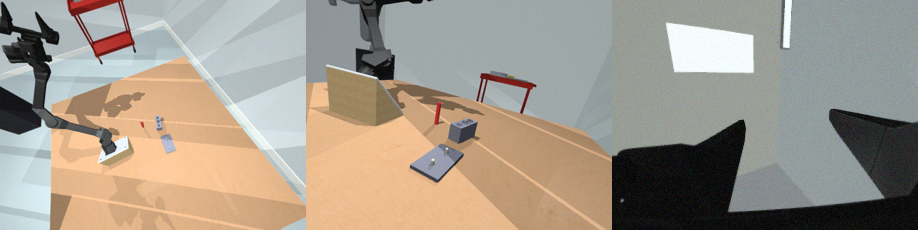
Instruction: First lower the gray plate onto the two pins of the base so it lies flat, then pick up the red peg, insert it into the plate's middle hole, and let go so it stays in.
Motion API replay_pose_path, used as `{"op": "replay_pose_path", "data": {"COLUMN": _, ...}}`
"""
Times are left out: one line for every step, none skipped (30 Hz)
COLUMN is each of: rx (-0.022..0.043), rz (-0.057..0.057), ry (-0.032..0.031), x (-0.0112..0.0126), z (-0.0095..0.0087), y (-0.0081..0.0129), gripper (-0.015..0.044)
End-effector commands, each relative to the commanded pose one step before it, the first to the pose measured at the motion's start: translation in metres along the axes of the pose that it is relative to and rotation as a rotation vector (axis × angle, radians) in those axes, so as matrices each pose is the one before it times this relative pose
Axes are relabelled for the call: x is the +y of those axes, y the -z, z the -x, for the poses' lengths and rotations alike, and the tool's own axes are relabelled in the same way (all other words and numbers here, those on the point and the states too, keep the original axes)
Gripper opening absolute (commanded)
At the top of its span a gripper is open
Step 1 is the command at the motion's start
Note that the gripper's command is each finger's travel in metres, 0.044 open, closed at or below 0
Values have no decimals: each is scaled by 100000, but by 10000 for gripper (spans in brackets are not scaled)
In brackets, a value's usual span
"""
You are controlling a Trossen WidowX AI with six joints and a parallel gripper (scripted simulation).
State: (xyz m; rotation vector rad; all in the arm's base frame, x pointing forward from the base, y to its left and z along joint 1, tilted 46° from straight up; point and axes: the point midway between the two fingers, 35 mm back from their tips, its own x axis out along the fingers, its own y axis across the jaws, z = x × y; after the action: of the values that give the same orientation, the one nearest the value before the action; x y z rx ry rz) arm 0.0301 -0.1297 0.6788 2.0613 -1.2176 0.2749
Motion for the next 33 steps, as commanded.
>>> {"op": "replay_pose_path", "data": {"rx": 0, "rz": 0, "ry": 0, "x": 0, "z": 0, "y": 0, "gripper": 426}}
{"op": "replay_pose_path", "data": {"rx": 424, "rz": 1650, "ry": 230, "x": -249, "z": 9, "y": 145, "gripper": 440}}
{"op": "replay_pose_path", "data": {"rx": 1269, "rz": 4939, "ry": 718, "x": -753, "z": 22, "y": 430, "gripper": 440}}
{"op": "replay_pose_path", "data": {"rx": 2107, "rz": 8189, "ry": 1285, "x": -1265, "z": 19, "y": 724, "gripper": 440}}
{"op": "replay_pose_path", "data": {"rx": 2619, "rz": 9797, "ry": 1591, "x": -1469, "z": -51, "y": 956, "gripper": 440}}
{"op": "replay_pose_path", "data": {"rx": 2779, "rz": 9473, "ry": 1354, "x": -1239, "z": -188, "y": 1107, "gripper": 440}}
{"op": "replay_pose_path", "data": {"rx": 2839, "rz": 8976, "ry": 1085, "x": -1009, "z": -284, "y": 1184, "gripper": 440}}
{"op": "replay_pose_path", "data": {"rx": 2908, "rz": 8901, "ry": 1092, "x": -961, "z": -316, "y": 1226, "gripper": 440}}
{"op": "replay_pose_path", "data": {"rx": 2985, "rz": 8821, "ry": 1093, "x": -913, "z": -347, "y": 1264, "gripper": 440}}
{"op": "replay_pose_path", "data": {"rx": 3068, "rz": 8735, "ry": 1088, "x": -862, "z": -379, "y": 1299, "gripper": 440}}
{"op": "replay_pose_path", "data": {"rx": 3133, "rz": 8577, "ry": 1066, "x": -805, "z": -406, "y": 1320, "gripper": 440}}
{"op": "replay_pose_path", "data": {"rx": 3374, "rz": 8693, "ry": 1056, "x": -766, "z": -447, "y": 1390, "gripper": 440}}
{"op": "replay_pose_path", "data": {"rx": 3750, "rz": 9242, "ry": 1097, "x": -768, "z": -514, "y": 1523, "gripper": 440}}
{"op": "replay_pose_path", "data": {"rx": 3910, "rz": 9193, "ry": 1052, "x": -710, "z": -554, "y": 1562, "gripper": 440}}
{"op": "replay_pose_path", "data": {"rx": 4041, "rz": 9052, "ry": 982, "x": -645, "z": -589, "y": 1583, "gripper": 440}}
{"op": "replay_pose_path", "data": {"rx": 4173, "rz": 8905, "ry": 895, "x": -579, "z": -623, "y": 1599, "gripper": 440}}
{"op": "replay_pose_path", "data": {"rx": 4305, "rz": 8751, "ry": 793, "x": -513, "z": -655, "y": 1611, "gripper": 440}}
{"op": "replay_pose_path", "data": {"rx": 4434, "rz": 8590, "ry": 675, "x": -449, "z": -687, "y": 1619, "gripper": 440}}
{"op": "replay_pose_path", "data": {"rx": 4559, "rz": 8423, "ry": 539, "x": -385, "z": -717, "y": 1622, "gripper": 440}}
{"op": "replay_pose_path", "data": {"rx": 4679, "rz": 8249, "ry": 387, "x": -322, "z": -745, "y": 1621, "gripper": 440}}
{"op": "replay_pose_path", "data": {"rx": 4790, "rz": 8071, "ry": 219, "x": -261, "z": -773, "y": 1617, "gripper": 440}}
{"op": "replay_pose_path", "data": {"rx": 4781, "rz": 8052, "ry": 66, "x": -242, "z": -812, "y": 1588, "gripper": 440}}
{"op": "replay_pose_path", "data": {"rx": 4943, "rz": 7952, "ry": -133, "x": -190, "z": -846, "y": 1600, "gripper": 440}}
{"op": "replay_pose_path", "data": {"rx": 5029, "rz": 7739, "ry": -351, "x": -136, "z": -868, "y": 1588, "gripper": 440}}
{"op": "replay_pose_path", "data": {"rx": 5098, "rz": 7522, "ry": -584, "x": -83, "z": -888, "y": 1572, "gripper": 440}}
{"op": "replay_pose_path", "data": {"rx": 5148, "rz": 7300, "ry": -831, "x": -33, "z": -906, "y": 1554, "gripper": 440}}
{"op": "replay_pose_path", "data": {"rx": 5178, "rz": 7075, "ry": -1090, "x": 15, "z": -921, "y": 1534, "gripper": 440}}
{"op": "replay_pose_path", "data": {"rx": 5185, "rz": 6846, "ry": -1359, "x": 61, "z": -934, "y": 1511, "gripper": 440}}
{"op": "replay_pose_path", "data": {"rx": 5169, "rz": 6614, "ry": -1637, "x": 105, "z": -945, "y": 1486, "gripper": 440}}
{"op": "replay_pose_path", "data": {"rx": 5128, "rz": 6380, "ry": -1920, "x": 146, "z": -953, "y": 1458, "gripper": 440}}
{"op": "replay_pose_path", "data": {"rx": 5061, "rz": 6144, "ry": -2207, "x": 186, "z": -959, "y": 1429, "gripper": 440}}
{"op": "replay_pose_path", "data": {"rx": 5284, "rz": 6079, "ry": -2743, "x": 326, "z": -994, "y": 1454, "gripper": 440}}
{"op": "replay_pose_path", "data": {"rx": 5166, "rz": 5856, "ry": -3057, "x": 364, "z": -1001, "y": 1417, "gripper": 440}}
